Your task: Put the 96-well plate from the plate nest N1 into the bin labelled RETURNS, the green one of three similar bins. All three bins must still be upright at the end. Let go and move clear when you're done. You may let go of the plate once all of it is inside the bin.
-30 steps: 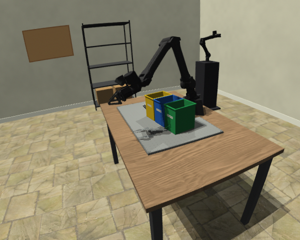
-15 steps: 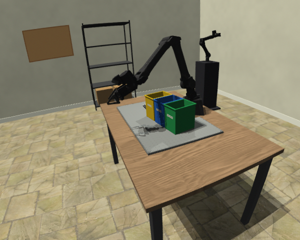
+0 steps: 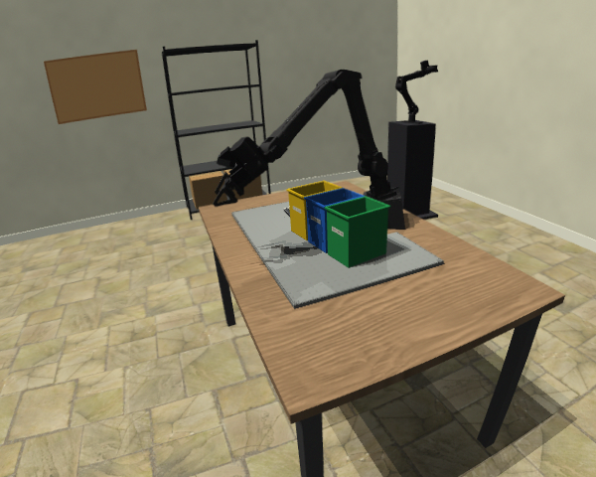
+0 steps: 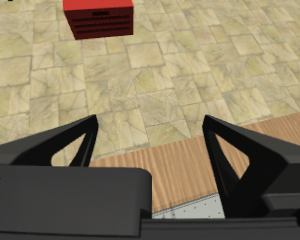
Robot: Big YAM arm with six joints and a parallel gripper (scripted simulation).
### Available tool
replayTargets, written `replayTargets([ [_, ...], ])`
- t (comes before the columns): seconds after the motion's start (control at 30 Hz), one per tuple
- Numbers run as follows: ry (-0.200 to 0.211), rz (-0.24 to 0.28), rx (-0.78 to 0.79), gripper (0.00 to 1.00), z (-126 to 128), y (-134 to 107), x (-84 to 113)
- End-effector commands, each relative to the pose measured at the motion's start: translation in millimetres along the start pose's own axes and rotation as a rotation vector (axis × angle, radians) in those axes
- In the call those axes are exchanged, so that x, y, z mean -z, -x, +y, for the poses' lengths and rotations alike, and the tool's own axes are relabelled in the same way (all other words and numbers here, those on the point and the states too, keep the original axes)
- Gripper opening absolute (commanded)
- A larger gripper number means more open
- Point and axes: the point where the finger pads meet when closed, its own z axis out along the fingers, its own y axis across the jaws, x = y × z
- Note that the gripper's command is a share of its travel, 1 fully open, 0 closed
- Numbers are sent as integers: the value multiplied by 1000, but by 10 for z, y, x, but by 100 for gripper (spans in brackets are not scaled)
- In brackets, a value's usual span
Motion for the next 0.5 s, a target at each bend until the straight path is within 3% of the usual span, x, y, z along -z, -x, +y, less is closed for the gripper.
replayTargets([
  [0.0,-16,0,22,100,-271,81,27],
  [0.03,-15,-28,6,100,-316,142,20],
  [0.1,-15,-28,7,100,-384,127,10],
  [0.13,-25,26,41,100,-436,42,7],
  [0.17,-34,0,33,100,-477,386,11],
  [0.23,-40,22,50,100,-571,361,4],
  [0.27,-40,62,71,100,-625,73,-4],
  [0.37,-40,74,78,100,-675,-24,-6],
  [0.4,-41,46,64,100,-720,34,-13],
  [0.47,-41,45,65,100,-816,8,-19],
])
